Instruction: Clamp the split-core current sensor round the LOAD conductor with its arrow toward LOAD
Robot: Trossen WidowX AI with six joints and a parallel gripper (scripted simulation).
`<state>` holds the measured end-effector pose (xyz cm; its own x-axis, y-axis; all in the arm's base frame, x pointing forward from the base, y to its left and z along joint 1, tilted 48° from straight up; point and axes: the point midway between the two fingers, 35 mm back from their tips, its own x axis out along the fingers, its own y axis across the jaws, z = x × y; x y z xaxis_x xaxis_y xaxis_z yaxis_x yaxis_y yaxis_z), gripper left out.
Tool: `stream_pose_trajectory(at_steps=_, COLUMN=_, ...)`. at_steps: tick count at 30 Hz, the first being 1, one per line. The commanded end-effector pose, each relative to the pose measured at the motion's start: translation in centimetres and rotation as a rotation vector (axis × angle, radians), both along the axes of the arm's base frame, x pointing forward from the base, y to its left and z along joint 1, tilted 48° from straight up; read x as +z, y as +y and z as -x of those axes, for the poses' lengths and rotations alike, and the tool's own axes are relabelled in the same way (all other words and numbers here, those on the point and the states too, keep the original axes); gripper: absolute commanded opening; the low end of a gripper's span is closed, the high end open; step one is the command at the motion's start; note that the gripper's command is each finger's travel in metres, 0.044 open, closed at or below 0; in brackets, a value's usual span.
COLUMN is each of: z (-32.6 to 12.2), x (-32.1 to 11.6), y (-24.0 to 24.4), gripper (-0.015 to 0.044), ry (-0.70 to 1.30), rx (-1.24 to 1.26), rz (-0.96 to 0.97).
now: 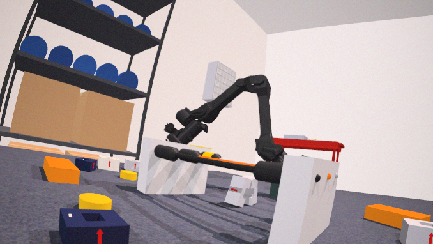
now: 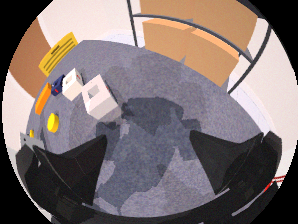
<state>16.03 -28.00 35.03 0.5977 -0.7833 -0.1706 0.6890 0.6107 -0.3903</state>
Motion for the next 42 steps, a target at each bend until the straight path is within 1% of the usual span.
stream_pose_trajectory(at_steps=1, z=-4.7, x=-0.5, y=3.3, gripper=0.044, ry=-0.073, rx=0.143, rz=-0.014)
stream_pose_trajectory(at_steps=6, z=-9.6, x=-1.1, y=8.6, gripper=0.044, ry=-0.16, rx=0.329, rz=-0.049)
stream_pose_trajectory(at_steps=11, z=-13.2, x=-1.6, y=14.8, gripper=0.044, ry=-0.246, rx=0.518, rz=-0.106)
stream_pose_trajectory(at_steps=16, z=-15.2, x=-2.2, y=21.7, gripper=0.044, ry=-0.326, rx=0.707, rz=-0.186)
stream_pose_trajectory(at_steps=20, z=-15.6, x=-2.7, y=27.1, gripper=0.044, ry=-0.38, rx=0.852, rz=-0.263)
stream_pose_trajectory(at_steps=22, z=-15.5, x=-2.7, y=28.0, gripper=0.044, ry=-0.389, rx=0.877, rz=-0.277)
stream_pose_trajectory(at_steps=27, z=-15.6, x=-2.9, y=28.1, gripper=0.044, ry=-0.385, rx=0.876, rz=-0.284)
stream_pose_trajectory(at_steps=29, z=-15.8, x=-3.9, y=28.5, gripper=0.044, ry=-0.356, rx=0.865, rz=-0.334)
stream_pose_trajectory(at_steps=31, z=-16.2, x=-6.0, y=29.4, gripper=0.044, ry=-0.294, rx=0.837, rz=-0.426)
stream_pose_trajectory(at_steps=34, z=-16.2, x=-10.6, y=31.5, gripper=0.044, ry=-0.151, rx=0.758, rz=-0.588)
stream_pose_trajectory(at_steps=37, z=-15.1, x=-14.9, y=33.4, gripper=0.044, ry=0.004, rx=0.653, rz=-0.696)
stream_pose_trajectory(at_steps=39, z=-13.7, x=-17.8, y=34.5, gripper=0.044, ry=0.111, rx=0.567, rz=-0.733)
stream_pose_trajectory(at_steps=42, z=-11.1, x=-21.1, y=35.0, gripper=0.044, ry=0.239, rx=0.424, rz=-0.723)
